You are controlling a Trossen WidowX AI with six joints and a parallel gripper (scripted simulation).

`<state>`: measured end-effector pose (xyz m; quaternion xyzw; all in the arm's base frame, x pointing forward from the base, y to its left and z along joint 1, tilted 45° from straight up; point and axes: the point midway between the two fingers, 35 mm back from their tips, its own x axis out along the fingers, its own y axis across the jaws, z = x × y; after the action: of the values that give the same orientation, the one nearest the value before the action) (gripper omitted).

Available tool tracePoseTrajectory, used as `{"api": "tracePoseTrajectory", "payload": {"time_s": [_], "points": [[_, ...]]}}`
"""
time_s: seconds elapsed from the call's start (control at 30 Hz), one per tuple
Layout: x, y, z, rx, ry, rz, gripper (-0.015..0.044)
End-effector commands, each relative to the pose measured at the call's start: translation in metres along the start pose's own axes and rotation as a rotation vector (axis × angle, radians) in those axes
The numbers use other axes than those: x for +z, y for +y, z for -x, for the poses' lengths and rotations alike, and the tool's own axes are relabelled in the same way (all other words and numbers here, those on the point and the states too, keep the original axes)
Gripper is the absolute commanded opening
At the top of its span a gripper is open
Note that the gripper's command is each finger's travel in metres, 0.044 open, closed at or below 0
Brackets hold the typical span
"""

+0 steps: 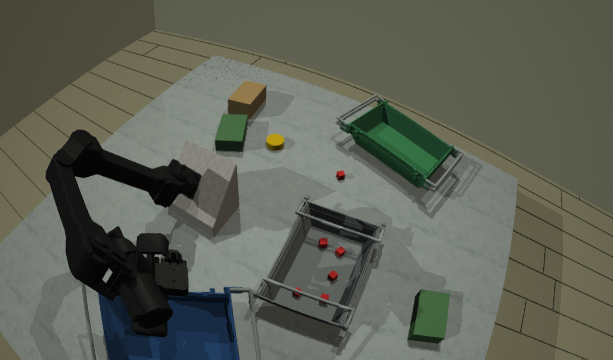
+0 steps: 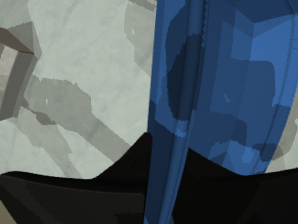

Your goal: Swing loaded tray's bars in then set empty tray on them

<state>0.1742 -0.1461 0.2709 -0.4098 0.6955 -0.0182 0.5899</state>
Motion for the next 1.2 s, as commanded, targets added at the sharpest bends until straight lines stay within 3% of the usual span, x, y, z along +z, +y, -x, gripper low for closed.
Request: {"api": "tracePoseTrajectory", "payload": {"time_s": [0.0,1.17], "points": [[0.016,-0.003,0.003,-0.008,-0.012,0.040,0.0000],[0.165,0.036,0.001,0.018,0.018,0.472,0.0000]]}}
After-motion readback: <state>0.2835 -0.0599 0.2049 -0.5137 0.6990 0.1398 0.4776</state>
